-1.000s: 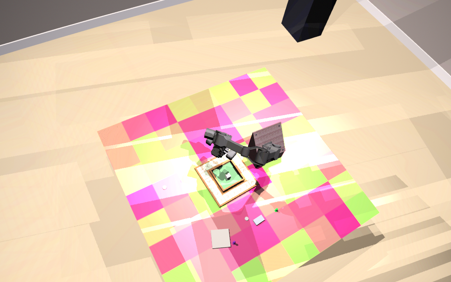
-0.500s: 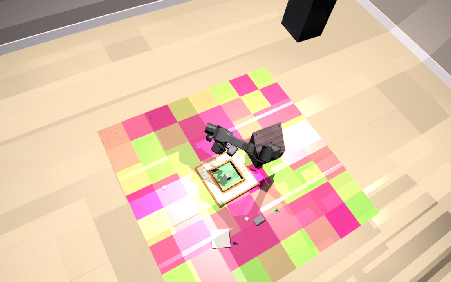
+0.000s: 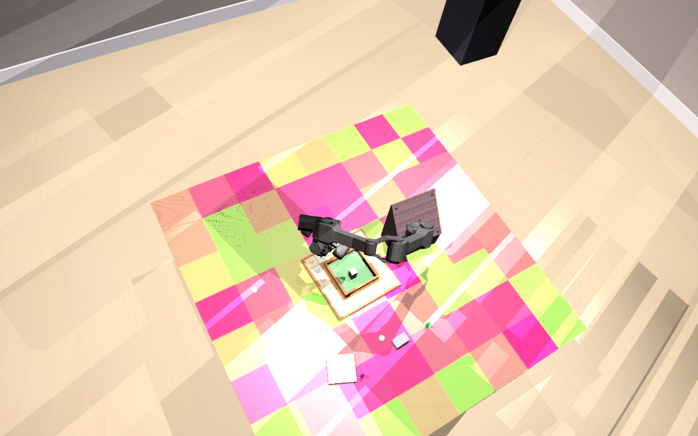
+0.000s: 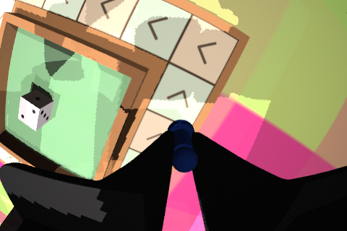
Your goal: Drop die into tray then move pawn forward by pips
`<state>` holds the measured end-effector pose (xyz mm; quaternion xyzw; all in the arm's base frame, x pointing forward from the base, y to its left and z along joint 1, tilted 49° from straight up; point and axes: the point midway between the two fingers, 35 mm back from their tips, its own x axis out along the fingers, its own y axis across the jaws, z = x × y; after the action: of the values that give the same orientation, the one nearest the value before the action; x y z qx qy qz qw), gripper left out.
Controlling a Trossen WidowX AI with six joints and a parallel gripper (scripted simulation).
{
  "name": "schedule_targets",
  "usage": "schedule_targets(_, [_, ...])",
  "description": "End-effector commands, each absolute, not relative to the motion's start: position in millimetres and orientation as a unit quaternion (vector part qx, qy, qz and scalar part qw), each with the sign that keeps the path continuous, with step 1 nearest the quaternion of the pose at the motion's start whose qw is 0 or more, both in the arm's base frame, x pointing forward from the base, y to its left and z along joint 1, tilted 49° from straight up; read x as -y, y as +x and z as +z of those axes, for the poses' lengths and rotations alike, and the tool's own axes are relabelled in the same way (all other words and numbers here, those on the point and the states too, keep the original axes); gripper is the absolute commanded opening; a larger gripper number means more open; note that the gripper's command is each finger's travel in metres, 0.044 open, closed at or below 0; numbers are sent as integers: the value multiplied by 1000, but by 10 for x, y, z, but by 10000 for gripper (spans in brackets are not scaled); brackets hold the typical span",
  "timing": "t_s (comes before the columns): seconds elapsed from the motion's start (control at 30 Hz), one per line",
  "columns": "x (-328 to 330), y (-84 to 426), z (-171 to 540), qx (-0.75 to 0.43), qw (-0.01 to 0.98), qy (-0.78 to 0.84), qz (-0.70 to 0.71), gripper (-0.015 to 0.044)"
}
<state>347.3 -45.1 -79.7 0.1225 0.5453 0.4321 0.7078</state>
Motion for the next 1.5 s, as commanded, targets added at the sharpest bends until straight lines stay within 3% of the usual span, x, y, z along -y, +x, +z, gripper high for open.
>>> schedule_targets(0.0, [414,3532,-839,-544,709,129,430,0])
schedule_targets(0.9, [18,3550,-1180,-544,708,130,431,0])
schedule_targets(1.47, [433,3553,-808,-544,709,129,430,440])
